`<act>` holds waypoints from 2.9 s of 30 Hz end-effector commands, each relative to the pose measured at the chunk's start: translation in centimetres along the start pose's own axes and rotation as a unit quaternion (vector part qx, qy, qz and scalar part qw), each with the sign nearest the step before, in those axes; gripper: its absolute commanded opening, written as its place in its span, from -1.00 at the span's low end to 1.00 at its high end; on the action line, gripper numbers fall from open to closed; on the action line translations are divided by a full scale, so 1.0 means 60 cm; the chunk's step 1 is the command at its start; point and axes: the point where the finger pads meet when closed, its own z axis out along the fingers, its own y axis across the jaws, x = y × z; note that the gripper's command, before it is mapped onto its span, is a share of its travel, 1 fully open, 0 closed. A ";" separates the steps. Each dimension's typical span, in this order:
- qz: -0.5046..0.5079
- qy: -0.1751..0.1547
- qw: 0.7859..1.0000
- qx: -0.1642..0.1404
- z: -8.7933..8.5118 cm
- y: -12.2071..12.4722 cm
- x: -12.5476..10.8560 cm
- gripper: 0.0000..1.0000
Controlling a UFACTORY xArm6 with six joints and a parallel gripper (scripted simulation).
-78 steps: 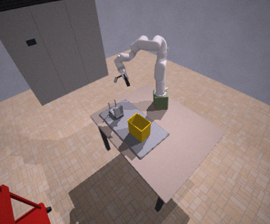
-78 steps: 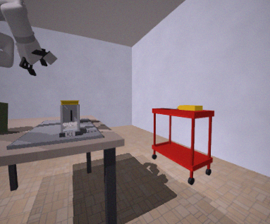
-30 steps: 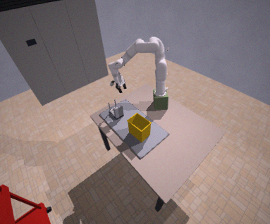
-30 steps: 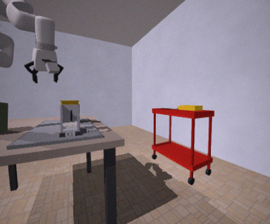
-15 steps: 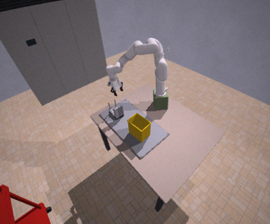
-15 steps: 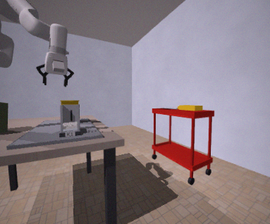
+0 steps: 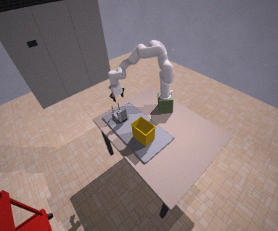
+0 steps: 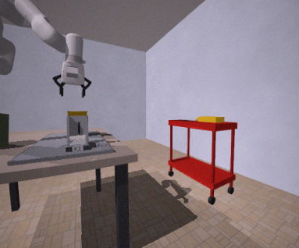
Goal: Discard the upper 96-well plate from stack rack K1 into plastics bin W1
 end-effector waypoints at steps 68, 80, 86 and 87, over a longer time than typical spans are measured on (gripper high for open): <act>0.035 0.032 0.999 0.015 0.124 -0.043 0.004 1.00; 0.035 0.032 0.999 0.015 0.152 -0.044 0.005 1.00; 0.035 0.032 0.999 0.015 0.168 -0.045 0.007 1.00; 0.035 0.032 0.999 0.015 0.171 -0.045 0.007 1.00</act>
